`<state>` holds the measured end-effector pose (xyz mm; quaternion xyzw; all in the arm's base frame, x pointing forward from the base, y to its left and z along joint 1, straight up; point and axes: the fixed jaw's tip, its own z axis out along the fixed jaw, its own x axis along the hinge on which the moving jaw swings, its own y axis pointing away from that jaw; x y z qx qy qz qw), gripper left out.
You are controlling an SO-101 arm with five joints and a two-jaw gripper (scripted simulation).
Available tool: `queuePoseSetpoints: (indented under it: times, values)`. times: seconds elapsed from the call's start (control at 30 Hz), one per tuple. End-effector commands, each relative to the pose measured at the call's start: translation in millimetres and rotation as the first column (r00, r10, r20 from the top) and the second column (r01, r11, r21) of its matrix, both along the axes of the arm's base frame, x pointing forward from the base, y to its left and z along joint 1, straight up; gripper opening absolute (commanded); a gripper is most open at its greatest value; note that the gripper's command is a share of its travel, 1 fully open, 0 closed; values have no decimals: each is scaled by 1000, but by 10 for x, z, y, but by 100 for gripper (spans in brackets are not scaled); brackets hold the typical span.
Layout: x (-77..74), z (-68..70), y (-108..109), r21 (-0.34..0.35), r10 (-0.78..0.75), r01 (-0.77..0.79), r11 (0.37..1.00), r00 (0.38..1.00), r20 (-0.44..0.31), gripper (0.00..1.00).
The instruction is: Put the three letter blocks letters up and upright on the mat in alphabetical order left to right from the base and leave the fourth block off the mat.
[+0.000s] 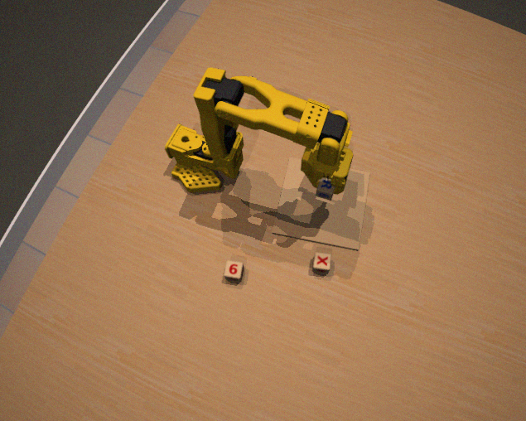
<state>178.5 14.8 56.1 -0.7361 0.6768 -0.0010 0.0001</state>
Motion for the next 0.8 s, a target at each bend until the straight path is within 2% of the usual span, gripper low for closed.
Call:
queuePoseSetpoints:
  times: [0.0, 0.77]
  values:
    - [62, 55, 1, 6, 0, 0, 1000, 998, 58, 0]
    - [61, -13, 2, 6, 0, 0, 1000, 998, 58, 0]
